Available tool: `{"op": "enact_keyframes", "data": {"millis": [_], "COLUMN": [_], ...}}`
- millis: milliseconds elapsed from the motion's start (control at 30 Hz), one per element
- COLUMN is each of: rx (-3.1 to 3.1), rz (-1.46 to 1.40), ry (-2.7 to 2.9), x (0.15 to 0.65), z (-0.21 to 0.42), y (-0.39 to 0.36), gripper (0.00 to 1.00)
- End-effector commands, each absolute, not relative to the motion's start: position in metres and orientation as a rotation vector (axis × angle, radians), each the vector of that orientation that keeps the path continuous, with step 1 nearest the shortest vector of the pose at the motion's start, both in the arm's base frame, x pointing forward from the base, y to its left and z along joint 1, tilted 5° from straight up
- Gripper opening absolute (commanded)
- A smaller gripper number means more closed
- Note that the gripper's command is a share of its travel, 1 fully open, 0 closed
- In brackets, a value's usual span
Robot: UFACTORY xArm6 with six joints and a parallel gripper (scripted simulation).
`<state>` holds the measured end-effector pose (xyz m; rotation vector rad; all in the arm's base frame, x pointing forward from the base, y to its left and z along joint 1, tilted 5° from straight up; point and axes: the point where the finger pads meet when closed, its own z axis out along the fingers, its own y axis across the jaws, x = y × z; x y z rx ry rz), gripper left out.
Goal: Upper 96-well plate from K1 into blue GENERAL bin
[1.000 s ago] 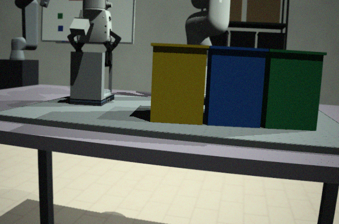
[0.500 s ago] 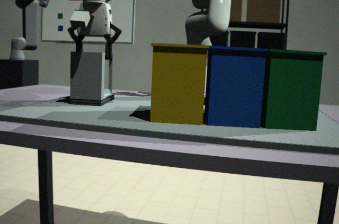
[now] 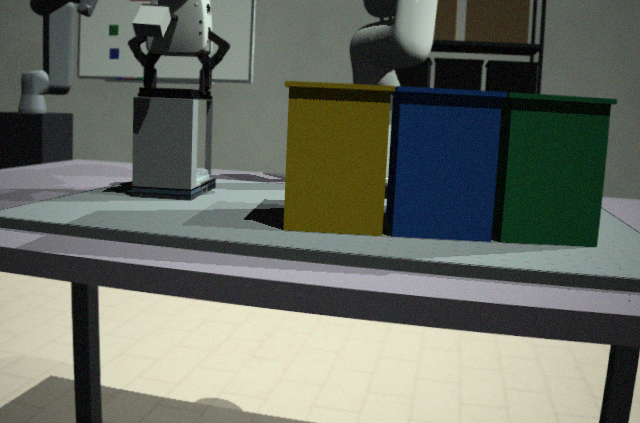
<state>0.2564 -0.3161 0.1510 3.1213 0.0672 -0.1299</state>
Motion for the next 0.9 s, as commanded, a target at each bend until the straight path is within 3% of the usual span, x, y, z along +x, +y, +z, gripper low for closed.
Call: {"op": "enact_keyframes", "data": {"millis": [0, 867], "rx": [3.117, 3.117], "rz": [-0.124, -0.124], "ry": [0.067, 0.067], "x": [0.258, 0.261], "z": [0.159, 0.199], "y": [-0.317, -0.316], "gripper": [0.0, 0.0]}}
